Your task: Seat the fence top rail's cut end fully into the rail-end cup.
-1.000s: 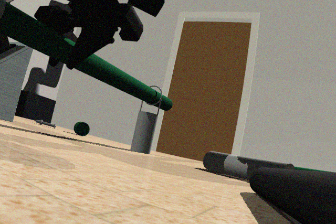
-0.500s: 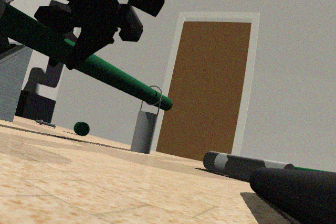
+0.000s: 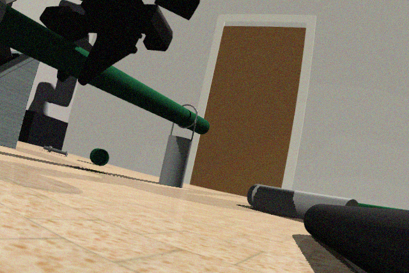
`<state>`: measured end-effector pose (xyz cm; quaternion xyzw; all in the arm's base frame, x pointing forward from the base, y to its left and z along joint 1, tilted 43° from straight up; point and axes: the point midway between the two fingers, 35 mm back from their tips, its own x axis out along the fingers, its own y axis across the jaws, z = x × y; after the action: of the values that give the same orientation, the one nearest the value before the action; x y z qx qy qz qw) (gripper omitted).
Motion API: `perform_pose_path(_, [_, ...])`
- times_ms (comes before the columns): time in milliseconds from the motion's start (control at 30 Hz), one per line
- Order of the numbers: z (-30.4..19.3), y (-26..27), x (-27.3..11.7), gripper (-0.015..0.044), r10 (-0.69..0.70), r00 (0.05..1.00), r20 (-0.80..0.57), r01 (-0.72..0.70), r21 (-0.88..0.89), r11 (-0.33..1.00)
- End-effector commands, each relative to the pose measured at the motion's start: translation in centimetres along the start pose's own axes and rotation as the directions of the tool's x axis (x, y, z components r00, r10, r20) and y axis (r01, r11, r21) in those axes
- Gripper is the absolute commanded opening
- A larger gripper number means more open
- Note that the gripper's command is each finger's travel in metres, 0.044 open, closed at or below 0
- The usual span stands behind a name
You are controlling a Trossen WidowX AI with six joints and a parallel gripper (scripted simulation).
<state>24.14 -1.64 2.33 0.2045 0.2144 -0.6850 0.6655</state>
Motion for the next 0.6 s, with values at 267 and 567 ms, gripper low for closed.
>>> perform_pose_path(267, [0.88, 0.16, -0.22, 0.0000, 0.010, 1.000, 0.003, -0.010, 0.002, 1.000])
perform_pose_path(567, [1.25, 0.21, -0.20, 0.0000, 0.010, 1.000, 0.003, -0.010, 0.002, 1.000])
